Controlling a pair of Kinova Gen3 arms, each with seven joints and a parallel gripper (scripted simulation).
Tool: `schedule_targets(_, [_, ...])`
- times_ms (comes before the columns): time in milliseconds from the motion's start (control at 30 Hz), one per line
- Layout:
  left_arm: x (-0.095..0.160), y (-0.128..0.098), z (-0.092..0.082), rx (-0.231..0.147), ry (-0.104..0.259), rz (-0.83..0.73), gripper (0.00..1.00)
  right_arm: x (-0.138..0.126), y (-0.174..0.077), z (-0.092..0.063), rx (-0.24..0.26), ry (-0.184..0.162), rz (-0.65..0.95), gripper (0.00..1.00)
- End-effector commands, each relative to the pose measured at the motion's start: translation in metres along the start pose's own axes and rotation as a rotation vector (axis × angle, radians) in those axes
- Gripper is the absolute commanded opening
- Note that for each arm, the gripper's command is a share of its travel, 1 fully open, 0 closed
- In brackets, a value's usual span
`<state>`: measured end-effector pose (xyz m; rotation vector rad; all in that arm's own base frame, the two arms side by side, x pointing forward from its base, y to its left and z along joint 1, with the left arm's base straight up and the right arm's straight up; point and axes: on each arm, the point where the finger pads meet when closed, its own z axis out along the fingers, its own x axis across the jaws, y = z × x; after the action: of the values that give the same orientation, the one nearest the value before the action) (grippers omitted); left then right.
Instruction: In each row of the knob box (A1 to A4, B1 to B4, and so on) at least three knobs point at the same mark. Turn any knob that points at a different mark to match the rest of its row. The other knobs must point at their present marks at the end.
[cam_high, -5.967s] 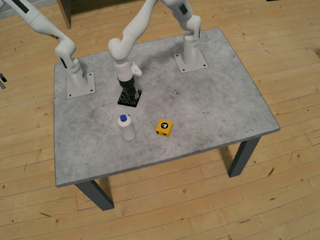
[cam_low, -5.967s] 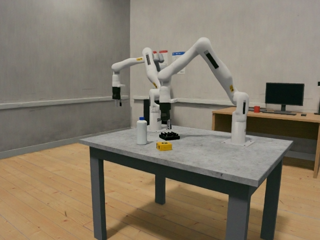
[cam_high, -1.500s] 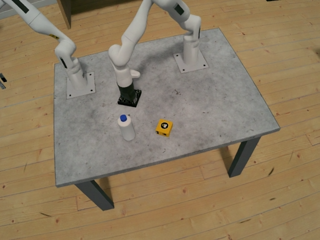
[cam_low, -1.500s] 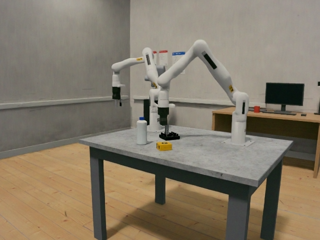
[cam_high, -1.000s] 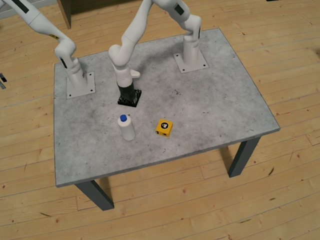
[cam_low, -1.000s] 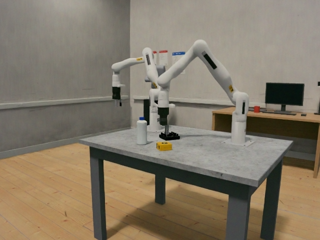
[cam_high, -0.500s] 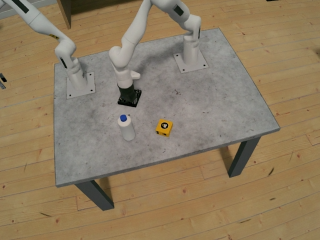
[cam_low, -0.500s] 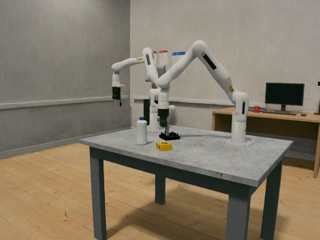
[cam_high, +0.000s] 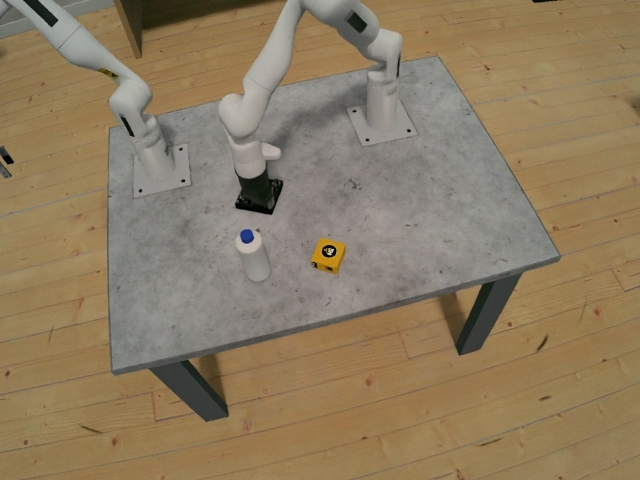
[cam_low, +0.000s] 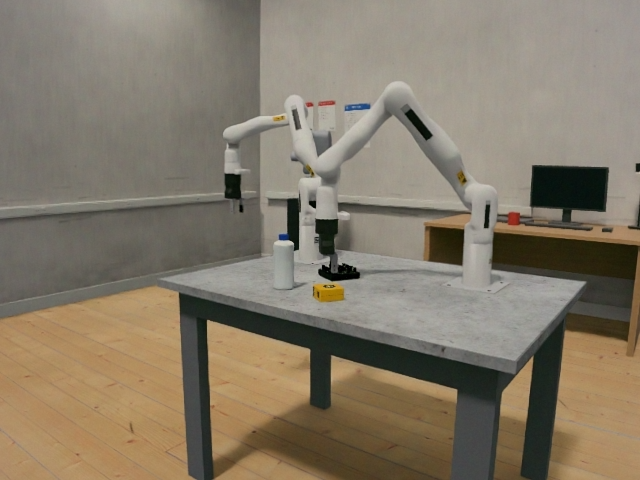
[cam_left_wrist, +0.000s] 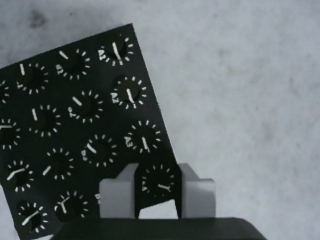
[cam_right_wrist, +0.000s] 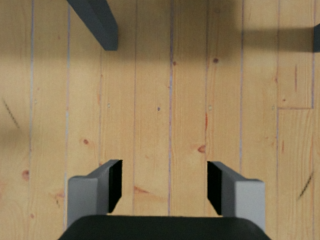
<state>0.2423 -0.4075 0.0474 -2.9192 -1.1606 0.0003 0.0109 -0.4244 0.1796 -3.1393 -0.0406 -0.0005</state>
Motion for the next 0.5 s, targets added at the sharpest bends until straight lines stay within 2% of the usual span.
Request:
schedule_targets(0, [-0.0001,0.0006,-0.0009,-0.002,0.0,0.0,0.46,0.0001,0.0004,-0.0008,-0.002,0.0,0.0,1.0])
schedule_targets(167, [-0.0001,0.0006,-0.0009,-0.002,0.0,0.0,0.46,0.0001,0.0004,-0.0008,-0.002,0.0,0.0,1.0])
schedule_targets(200, [-0.0001,0.0006,-0.0009,-0.002,0.0,0.0,0.3,0.0001,0.0004,-0.0008,-0.002,0.0,0.0,1.0])
schedule_targets(467, [-0.0001,0.0006,-0.0009,-0.002,0.0,0.0,0.3,0.0001,0.0004,-0.0008,-0.002,0.0,0.0,1.0])
